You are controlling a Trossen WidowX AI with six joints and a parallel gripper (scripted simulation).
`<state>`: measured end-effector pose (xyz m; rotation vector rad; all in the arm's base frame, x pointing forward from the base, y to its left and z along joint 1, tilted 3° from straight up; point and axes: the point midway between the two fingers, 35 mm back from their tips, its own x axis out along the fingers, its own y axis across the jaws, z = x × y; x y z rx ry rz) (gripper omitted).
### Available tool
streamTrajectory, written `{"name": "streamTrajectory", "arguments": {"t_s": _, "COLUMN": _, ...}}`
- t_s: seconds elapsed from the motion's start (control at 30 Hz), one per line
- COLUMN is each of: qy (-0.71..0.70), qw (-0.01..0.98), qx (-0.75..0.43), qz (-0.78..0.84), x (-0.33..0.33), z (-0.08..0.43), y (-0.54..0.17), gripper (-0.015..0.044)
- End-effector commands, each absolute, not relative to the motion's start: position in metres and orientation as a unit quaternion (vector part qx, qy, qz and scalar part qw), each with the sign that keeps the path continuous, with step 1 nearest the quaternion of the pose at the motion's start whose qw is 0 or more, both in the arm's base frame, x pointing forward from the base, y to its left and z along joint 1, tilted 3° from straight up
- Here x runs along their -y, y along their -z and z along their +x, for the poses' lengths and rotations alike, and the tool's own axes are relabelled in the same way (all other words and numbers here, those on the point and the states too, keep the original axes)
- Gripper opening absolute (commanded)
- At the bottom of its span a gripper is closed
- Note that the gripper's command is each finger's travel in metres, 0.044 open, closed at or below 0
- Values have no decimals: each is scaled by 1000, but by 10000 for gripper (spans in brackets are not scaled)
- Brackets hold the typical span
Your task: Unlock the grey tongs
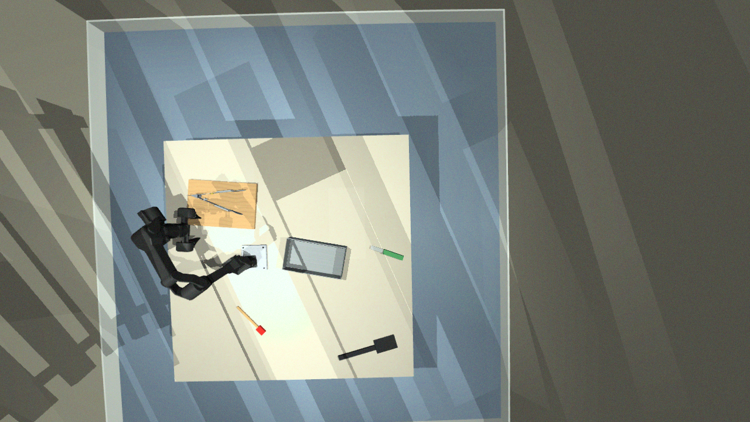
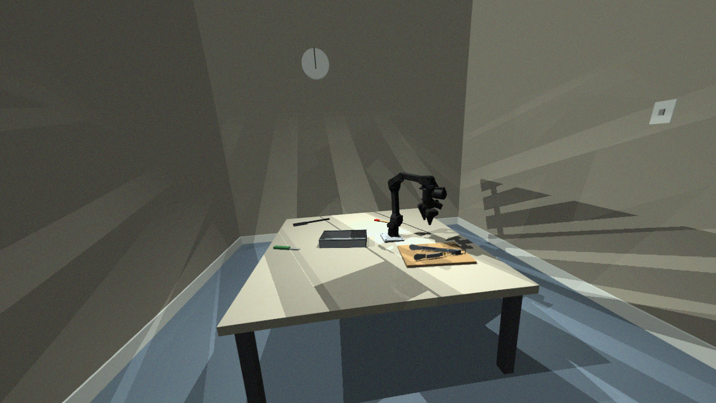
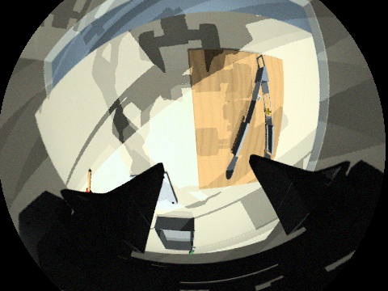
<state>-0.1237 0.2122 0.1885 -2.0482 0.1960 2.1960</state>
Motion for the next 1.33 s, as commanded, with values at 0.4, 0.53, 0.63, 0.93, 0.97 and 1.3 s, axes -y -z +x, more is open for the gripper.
{"name": "streamTrajectory", "arguments": {"t_s": 0.4, "qy": -734, "qw": 84, "qx": -55, "qz": -671, "x": -212, "z": -121, "y": -228, "gripper": 440}}
{"name": "streamTrajectory", "arguments": {"t_s": 0.53, "qy": -734, "qw": 84, "qx": -55, "qz": -671, "x": -212, "z": -121, "y": -228, "gripper": 440}}
{"name": "streamTrajectory", "arguments": {"t_s": 0.63, "qy": -734, "qw": 84, "qx": -55, "qz": -671, "x": -212, "z": -121, "y": -228, "gripper": 440}}
{"name": "streamTrajectory", "arguments": {"t_s": 0.93, "qy": -734, "qw": 84, "qx": -55, "qz": -671, "x": -212, "z": -121, "y": -228, "gripper": 440}}
{"name": "streamTrajectory", "arguments": {"t_s": 0.97, "qy": -734, "qw": 84, "qx": -55, "qz": -671, "x": -212, "z": -121, "y": -228, "gripper": 440}}
{"name": "streamTrajectory", "arguments": {"t_s": 1.3, "qy": -734, "qw": 84, "qx": -55, "qz": -671, "x": -212, "z": -121, "y": -228, "gripper": 440}}
